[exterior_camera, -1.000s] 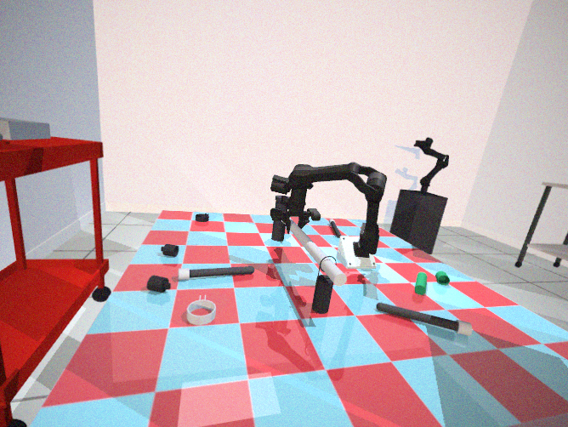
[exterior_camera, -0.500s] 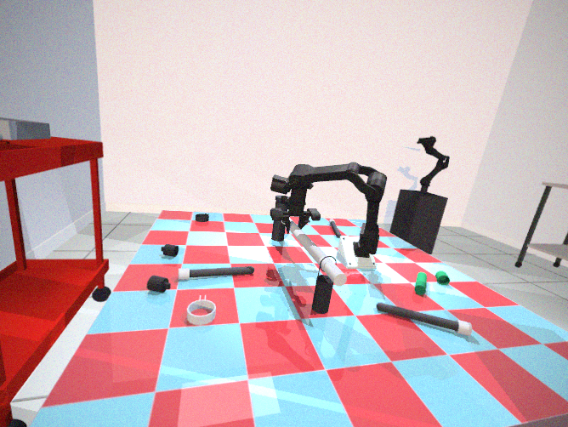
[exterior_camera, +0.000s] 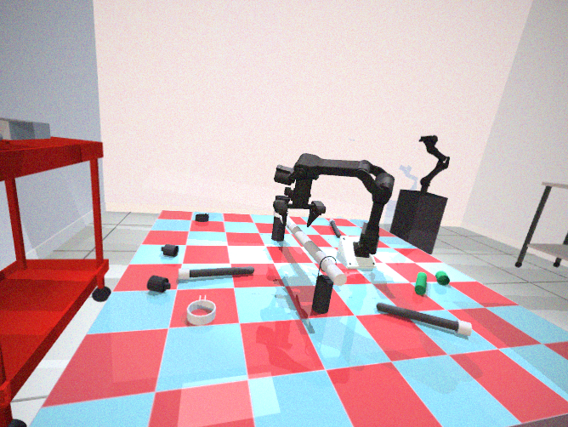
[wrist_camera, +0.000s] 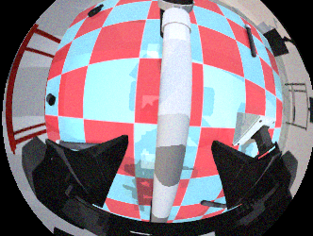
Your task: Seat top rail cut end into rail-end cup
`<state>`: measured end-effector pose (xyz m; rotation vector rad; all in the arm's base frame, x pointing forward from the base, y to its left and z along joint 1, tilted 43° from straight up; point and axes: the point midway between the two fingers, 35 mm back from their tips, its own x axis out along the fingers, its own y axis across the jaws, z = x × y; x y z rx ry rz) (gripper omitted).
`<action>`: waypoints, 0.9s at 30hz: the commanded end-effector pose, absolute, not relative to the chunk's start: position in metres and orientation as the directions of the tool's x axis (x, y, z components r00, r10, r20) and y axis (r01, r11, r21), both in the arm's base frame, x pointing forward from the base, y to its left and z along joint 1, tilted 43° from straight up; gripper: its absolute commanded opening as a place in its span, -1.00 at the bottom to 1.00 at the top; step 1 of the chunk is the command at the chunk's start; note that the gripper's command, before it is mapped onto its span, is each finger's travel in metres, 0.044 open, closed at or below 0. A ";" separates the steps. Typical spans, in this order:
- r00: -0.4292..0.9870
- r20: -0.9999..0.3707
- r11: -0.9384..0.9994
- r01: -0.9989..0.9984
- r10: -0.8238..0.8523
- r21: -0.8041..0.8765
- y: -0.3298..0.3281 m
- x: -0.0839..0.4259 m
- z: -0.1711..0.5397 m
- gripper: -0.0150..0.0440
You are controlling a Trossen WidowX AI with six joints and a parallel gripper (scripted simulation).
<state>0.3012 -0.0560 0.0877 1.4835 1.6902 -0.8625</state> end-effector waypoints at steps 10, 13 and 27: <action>-0.098 -0.840 0.048 0.995 0.533 -0.086 -0.078 0.304 0.121 1.00; -0.098 -0.840 0.048 0.995 0.533 -0.086 -0.078 0.304 0.121 1.00; -0.098 -0.840 0.048 0.995 0.533 -0.086 -0.078 0.304 0.121 1.00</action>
